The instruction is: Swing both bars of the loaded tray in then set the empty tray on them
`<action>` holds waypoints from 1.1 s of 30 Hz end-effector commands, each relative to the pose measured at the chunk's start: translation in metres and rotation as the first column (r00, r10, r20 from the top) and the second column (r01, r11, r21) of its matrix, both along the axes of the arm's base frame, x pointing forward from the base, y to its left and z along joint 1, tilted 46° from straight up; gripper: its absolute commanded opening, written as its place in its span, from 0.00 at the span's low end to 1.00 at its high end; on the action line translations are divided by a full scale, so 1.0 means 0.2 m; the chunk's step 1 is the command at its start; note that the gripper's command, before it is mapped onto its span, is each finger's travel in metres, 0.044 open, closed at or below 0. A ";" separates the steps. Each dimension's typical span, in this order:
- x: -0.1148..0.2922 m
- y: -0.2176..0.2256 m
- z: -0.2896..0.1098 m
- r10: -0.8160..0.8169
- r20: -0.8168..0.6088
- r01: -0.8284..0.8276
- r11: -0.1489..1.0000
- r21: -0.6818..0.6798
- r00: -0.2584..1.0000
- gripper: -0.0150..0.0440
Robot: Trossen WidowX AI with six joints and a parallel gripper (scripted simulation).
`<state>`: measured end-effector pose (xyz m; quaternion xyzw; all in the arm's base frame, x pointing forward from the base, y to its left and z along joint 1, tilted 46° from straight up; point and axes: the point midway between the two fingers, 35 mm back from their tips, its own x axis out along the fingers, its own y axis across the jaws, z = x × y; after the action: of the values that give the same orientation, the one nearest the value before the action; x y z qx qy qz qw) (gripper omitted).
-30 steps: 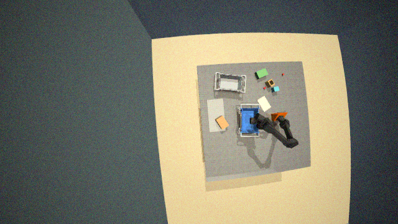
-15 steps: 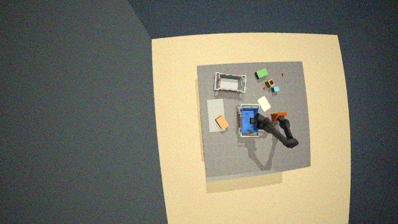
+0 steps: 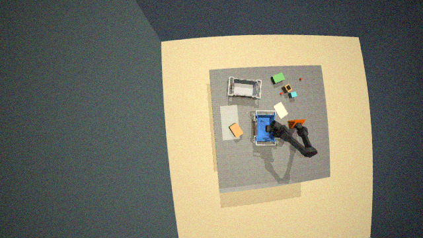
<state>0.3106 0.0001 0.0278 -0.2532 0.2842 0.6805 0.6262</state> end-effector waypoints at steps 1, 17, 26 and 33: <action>-0.03 0.04 -0.01 0.017 -0.016 -0.017 1.000 0.002 1.000 0.25; -0.04 0.07 -0.02 0.024 -0.022 -0.024 1.000 0.002 0.999 0.25; -0.04 0.07 -0.02 0.024 -0.022 -0.024 1.000 0.002 0.999 0.25; -0.04 0.07 -0.02 0.024 -0.022 -0.024 1.000 0.002 0.999 0.25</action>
<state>0.3079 0.0065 0.0251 -0.2522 0.2843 0.6812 0.6258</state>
